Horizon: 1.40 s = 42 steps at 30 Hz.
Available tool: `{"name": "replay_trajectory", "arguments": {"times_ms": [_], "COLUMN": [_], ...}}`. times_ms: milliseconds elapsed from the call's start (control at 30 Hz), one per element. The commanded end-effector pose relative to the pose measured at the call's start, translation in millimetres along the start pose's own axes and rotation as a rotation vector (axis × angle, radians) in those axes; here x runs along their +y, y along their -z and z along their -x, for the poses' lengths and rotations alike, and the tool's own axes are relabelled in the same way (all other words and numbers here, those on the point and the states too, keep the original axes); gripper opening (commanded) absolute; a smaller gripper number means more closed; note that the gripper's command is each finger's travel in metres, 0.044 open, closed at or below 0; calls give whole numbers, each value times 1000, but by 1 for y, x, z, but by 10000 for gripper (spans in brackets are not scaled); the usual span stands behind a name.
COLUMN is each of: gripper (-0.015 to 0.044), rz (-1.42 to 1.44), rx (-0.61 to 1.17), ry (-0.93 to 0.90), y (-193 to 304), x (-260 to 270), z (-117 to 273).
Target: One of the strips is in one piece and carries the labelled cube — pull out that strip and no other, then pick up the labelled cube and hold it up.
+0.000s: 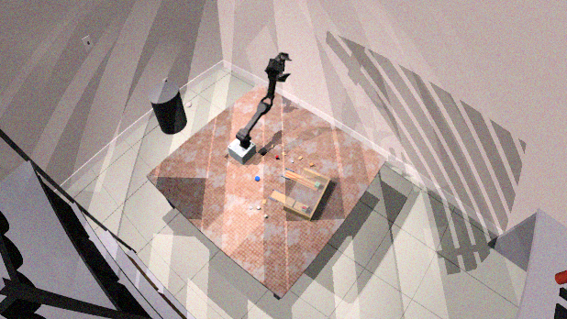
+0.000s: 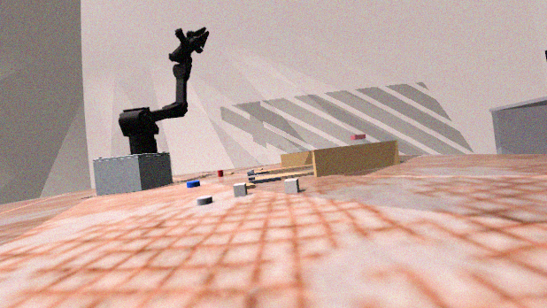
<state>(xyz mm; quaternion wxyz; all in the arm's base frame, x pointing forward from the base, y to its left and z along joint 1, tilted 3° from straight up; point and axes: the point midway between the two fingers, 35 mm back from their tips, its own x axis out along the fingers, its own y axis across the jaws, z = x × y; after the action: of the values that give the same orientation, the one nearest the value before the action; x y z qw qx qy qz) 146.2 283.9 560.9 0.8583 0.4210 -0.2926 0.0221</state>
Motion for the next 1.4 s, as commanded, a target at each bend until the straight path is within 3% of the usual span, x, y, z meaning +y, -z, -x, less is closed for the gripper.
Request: {"name": "replay_trajectory", "arguments": {"times_ms": [0, 333, 633, 1000, 1367], "gripper": [400, 400, 400, 400, 400], "rz": [4, 27, 49, 199, 452], "rx": [0, -52, -68, 86, 443], "ry": [1, -14, 84, 297, 491], "y": [-1, -138, -238, -239, -129], "x": [0, -31, -133, -294, -451], "z": [0, 2, -29, -74, -79]}}
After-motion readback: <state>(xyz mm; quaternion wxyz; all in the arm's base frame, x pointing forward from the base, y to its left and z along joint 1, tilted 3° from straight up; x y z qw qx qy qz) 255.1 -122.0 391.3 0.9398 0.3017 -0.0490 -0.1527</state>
